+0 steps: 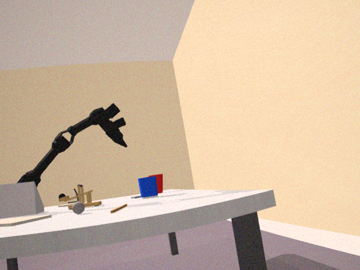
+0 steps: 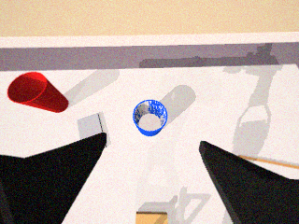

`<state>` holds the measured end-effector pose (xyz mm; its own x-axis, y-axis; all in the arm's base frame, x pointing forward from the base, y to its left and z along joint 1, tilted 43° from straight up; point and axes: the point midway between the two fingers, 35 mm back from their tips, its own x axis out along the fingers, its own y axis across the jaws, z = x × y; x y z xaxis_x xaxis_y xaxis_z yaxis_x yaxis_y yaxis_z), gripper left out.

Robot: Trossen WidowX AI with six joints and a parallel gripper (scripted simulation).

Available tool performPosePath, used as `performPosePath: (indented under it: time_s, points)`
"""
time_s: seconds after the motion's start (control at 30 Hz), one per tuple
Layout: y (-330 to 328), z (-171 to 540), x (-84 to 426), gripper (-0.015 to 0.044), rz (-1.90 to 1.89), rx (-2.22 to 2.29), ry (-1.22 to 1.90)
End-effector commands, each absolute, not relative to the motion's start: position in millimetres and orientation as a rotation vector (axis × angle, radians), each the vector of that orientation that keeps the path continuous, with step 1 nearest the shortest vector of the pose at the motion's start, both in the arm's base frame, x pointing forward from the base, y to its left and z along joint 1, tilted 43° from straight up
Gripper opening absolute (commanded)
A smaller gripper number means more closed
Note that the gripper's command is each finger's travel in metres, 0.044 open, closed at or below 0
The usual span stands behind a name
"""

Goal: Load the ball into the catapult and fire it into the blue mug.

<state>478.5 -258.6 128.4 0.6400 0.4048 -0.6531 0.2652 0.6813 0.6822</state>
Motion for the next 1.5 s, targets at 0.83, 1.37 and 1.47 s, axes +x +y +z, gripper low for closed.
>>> performPosePath:
  time_s: [0.83, 1.37, 1.47]
  points:
    - [-257, 126, 479, 0.0000, 0.095, 0.856, 0.906]
    - [-199, 123, 449, 0.0000, 0.203, 0.451, 1.053]
    - [-188, 122, 440, 0.0000, 0.234, 0.366, 1.082]
